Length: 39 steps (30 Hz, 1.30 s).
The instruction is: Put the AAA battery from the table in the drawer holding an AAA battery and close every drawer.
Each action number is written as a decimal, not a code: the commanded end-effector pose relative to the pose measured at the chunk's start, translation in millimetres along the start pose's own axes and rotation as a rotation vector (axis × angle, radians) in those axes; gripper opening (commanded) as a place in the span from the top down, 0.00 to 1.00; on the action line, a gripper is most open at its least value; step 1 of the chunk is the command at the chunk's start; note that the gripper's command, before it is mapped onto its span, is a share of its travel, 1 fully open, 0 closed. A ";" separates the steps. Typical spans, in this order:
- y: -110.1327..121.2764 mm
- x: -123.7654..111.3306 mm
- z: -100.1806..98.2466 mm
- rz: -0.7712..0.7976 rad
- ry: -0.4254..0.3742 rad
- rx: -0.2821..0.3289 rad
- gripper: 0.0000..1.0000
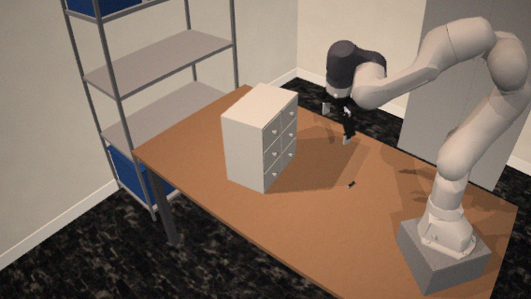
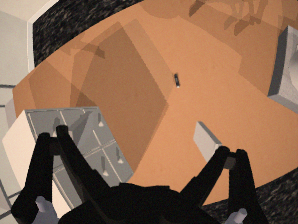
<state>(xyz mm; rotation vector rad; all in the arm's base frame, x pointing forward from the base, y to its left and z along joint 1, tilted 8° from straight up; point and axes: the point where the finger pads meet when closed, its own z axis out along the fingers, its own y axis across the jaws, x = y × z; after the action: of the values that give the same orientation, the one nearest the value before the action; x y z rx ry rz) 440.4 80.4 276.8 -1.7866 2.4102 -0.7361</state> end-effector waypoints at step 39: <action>-51.9 87.5 -44.5 1.097 -0.038 -0.367 0.00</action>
<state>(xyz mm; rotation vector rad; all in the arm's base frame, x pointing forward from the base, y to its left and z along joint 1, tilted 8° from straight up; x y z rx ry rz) 444.5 3.5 358.0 -0.3116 2.9998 -0.1280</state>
